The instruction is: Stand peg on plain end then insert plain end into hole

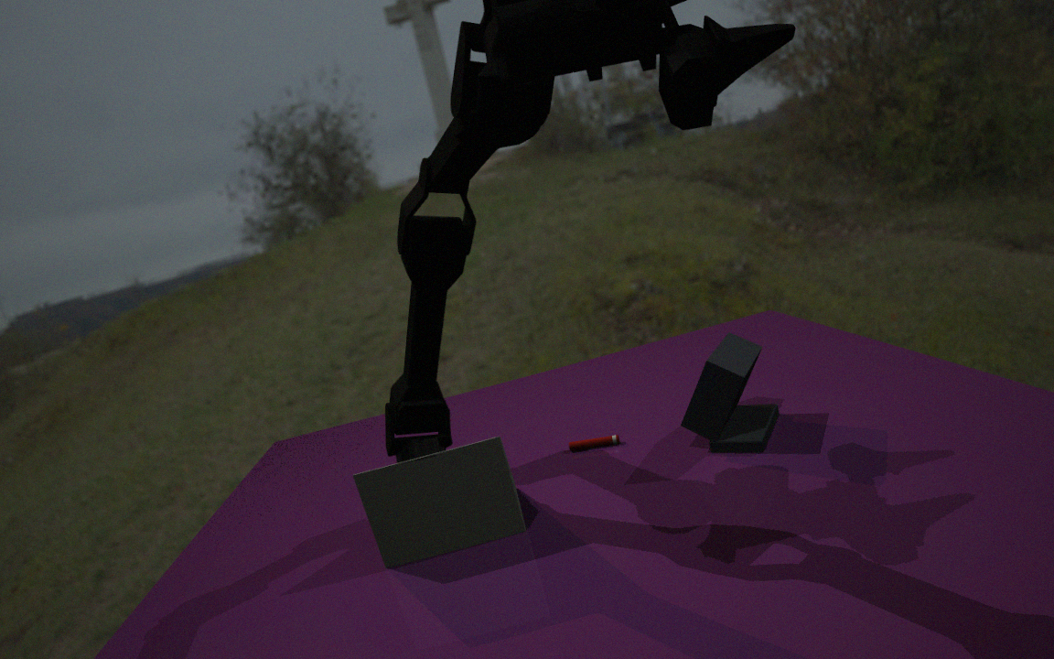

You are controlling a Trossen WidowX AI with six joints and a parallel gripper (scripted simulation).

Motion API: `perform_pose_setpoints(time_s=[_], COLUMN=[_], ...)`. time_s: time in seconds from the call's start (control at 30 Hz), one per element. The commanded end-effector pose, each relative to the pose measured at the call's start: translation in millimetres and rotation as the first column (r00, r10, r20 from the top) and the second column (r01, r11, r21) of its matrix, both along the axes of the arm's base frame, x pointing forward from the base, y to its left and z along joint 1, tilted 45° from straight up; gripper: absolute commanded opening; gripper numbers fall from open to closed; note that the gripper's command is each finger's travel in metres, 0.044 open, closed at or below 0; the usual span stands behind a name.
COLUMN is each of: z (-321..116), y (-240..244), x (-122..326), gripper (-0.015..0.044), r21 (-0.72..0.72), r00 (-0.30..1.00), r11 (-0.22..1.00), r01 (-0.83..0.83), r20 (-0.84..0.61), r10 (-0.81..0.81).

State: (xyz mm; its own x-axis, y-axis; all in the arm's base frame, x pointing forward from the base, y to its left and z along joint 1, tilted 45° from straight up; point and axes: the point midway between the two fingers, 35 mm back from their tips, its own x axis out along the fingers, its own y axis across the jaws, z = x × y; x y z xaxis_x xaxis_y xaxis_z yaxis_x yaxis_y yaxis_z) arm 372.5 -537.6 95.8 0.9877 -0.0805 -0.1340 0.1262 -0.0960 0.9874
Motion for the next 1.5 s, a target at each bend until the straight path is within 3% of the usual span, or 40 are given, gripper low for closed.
perform_pose_setpoints(time_s=[0.0,0.27,0.8,1.13,1.47], z=[0,5,12,19,21], y=[1,46,199,301,406], x=[1,37,97,96,66], gripper=[0.0426,0.0440,0.0440,0.0440,0.0440], r21=[0.000,-0.012,-0.014,-0.016,0.016], r00=[1.000,0.994,0.901,0.777,0.584], r11=[1.000,0.997,0.938,0.843,0.681], r01=[-0.001,-0.081,-0.347,-0.538,-0.732], r20=[-0.001,-0.075,-0.283,-0.398,-0.499], r10=[0.001,0.080,0.329,0.488,0.640])
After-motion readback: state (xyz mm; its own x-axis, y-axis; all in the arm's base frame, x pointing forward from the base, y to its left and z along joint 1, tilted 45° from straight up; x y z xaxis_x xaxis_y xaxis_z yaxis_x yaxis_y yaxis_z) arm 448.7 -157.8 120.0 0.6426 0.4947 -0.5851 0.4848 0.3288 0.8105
